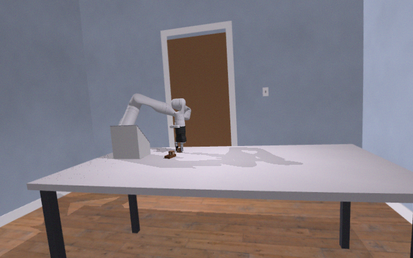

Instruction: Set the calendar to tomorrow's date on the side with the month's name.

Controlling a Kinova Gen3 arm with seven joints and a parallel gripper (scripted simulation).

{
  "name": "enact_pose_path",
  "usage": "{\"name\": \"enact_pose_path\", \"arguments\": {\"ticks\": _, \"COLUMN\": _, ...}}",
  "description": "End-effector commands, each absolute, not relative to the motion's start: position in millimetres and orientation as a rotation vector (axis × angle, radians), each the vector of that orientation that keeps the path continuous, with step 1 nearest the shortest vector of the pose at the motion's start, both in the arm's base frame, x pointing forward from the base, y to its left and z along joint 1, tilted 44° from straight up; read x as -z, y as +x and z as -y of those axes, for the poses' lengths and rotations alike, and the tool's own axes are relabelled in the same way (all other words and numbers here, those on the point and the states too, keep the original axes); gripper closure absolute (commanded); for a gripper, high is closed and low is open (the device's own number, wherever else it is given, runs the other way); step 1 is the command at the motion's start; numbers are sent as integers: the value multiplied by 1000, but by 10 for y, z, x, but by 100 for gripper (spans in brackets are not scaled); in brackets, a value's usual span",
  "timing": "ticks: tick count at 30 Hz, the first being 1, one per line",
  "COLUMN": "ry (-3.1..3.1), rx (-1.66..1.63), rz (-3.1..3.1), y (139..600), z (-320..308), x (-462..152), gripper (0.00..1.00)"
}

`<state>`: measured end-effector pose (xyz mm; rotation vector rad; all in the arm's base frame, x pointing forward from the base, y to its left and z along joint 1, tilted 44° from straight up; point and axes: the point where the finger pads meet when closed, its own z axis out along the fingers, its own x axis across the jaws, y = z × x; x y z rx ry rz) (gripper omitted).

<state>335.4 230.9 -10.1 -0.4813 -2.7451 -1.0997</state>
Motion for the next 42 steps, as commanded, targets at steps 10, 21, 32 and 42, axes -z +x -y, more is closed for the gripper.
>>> {"name": "enact_pose_path", "arguments": {"ticks": 10, "ry": -483, "rx": 1101, "rz": 2746, "y": 3360, "z": -2306, "x": 97, "gripper": 43}}
{"name": "enact_pose_path", "arguments": {"ticks": 21, "ry": -483, "rx": 1101, "rz": 2746, "y": 3360, "z": -2306, "x": 97, "gripper": 43}}
{"name": "enact_pose_path", "arguments": {"ticks": 32, "ry": -483, "rx": 1101, "rz": 2746, "y": 3360, "z": -2306, "x": 97, "gripper": 43}}
{"name": "enact_pose_path", "arguments": {"ticks": 42, "ry": -483, "rx": 1101, "rz": 2746, "y": 3360, "z": -2305, "x": 95, "gripper": 43}}
